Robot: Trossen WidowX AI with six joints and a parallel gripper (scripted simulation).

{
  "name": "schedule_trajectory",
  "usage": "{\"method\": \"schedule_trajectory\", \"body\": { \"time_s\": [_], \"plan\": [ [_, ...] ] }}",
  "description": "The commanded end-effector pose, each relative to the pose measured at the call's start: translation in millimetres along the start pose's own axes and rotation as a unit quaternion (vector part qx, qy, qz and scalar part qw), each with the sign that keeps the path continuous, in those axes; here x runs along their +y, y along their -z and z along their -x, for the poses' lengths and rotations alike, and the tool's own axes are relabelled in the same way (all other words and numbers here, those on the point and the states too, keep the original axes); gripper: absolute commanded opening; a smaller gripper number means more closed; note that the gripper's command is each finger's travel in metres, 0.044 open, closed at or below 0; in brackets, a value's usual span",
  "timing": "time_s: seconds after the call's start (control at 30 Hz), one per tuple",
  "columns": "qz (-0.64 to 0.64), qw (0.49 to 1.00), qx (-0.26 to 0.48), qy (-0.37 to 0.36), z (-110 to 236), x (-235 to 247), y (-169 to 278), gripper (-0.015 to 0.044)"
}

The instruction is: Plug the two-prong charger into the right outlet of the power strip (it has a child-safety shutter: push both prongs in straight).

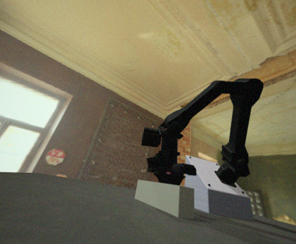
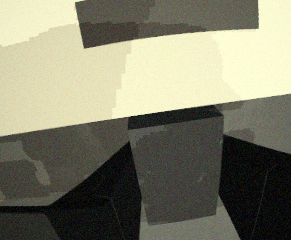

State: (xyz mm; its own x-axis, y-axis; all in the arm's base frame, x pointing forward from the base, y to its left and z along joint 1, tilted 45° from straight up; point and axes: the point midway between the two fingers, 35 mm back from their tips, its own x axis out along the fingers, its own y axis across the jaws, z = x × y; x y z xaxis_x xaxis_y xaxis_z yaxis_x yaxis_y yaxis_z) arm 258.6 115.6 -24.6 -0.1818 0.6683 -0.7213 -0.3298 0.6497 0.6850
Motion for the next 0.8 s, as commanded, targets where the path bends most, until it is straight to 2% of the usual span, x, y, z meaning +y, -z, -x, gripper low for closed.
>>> {"method": "schedule_trajectory", "body": {
  "time_s": [0.0, 0.77],
  "plan": [
    [-0.002, 1.000, -0.002, -0.002, 0.8, 0.7, -2.4, 0.0000],
    [-0.002, 1.000, -0.002, -0.002, 1.4, 0.7, -9.9, 0.0000]
  ]
}}
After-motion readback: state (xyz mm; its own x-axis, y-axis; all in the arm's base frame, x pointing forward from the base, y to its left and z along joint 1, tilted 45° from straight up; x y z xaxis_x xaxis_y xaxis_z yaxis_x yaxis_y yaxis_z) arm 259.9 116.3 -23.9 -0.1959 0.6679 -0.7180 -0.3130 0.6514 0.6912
